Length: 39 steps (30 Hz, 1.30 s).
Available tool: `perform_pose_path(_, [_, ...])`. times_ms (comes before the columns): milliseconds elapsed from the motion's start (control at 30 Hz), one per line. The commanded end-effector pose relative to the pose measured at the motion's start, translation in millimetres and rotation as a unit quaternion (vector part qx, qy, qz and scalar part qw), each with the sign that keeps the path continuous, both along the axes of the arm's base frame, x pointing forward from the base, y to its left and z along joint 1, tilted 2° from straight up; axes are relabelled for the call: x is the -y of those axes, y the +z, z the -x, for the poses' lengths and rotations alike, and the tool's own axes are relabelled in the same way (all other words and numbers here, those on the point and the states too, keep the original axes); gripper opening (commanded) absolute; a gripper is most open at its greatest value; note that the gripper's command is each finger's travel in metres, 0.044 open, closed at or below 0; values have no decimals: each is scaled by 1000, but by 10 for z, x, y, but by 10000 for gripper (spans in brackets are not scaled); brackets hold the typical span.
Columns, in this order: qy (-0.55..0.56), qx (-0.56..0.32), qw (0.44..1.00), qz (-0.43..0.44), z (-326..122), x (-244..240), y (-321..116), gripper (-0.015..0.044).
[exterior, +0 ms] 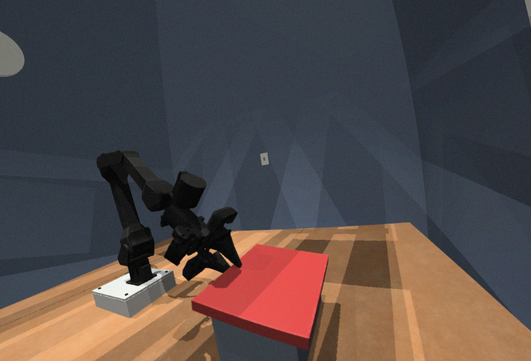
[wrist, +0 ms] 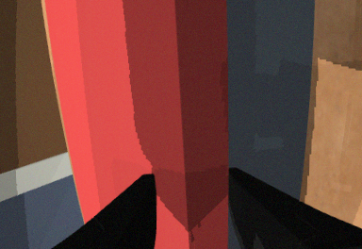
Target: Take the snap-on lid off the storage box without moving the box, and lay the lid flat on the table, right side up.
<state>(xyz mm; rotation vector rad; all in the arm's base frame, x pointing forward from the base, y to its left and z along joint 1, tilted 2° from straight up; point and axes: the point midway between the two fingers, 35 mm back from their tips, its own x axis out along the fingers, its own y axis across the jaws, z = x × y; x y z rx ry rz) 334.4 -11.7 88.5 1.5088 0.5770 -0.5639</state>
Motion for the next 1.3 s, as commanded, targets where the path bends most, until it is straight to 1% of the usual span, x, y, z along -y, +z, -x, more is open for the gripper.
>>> perform_pose_path(0, [-2,12,1000,0,-34,6,135,0])
perform_pose_path(1267, [-2,13,1000,0,-246,14,634,0])
